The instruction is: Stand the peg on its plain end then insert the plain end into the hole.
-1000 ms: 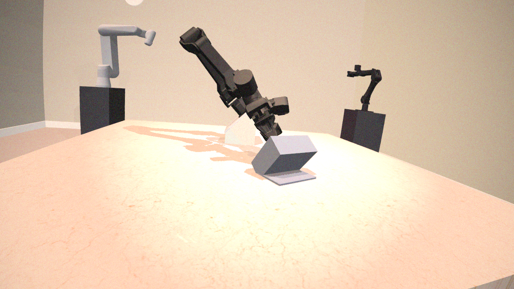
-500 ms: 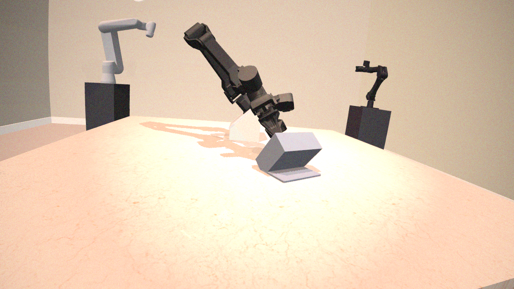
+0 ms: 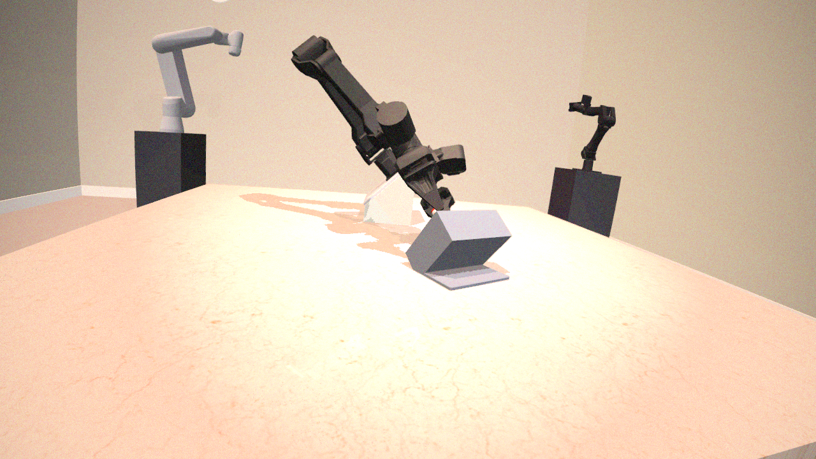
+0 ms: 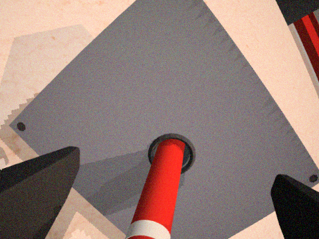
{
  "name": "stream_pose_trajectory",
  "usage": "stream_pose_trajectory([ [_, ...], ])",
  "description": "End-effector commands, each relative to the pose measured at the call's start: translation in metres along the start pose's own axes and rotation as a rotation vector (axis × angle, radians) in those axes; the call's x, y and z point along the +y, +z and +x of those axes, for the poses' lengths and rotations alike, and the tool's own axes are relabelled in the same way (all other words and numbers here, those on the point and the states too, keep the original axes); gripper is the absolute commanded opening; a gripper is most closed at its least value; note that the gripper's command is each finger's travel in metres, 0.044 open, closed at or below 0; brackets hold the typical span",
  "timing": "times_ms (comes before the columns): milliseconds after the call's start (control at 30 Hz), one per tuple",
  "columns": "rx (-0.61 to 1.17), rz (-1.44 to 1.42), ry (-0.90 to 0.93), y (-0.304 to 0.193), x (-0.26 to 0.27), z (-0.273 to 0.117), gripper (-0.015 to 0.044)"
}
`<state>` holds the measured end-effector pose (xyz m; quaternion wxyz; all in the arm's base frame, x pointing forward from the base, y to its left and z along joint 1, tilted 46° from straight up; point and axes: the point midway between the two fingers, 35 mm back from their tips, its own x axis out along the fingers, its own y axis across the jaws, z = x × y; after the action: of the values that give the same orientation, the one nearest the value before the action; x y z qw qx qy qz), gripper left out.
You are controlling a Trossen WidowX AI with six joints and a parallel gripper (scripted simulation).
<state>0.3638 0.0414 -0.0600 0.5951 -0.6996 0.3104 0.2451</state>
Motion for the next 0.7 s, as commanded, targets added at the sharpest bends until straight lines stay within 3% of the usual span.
stream_pose_trajectory([
  [0,0.004,0.001,0.008,-0.001,0.003,-0.005,0.044],
  [667,0.002,0.001,0.007,0.001,-0.002,-0.023,0.044],
])
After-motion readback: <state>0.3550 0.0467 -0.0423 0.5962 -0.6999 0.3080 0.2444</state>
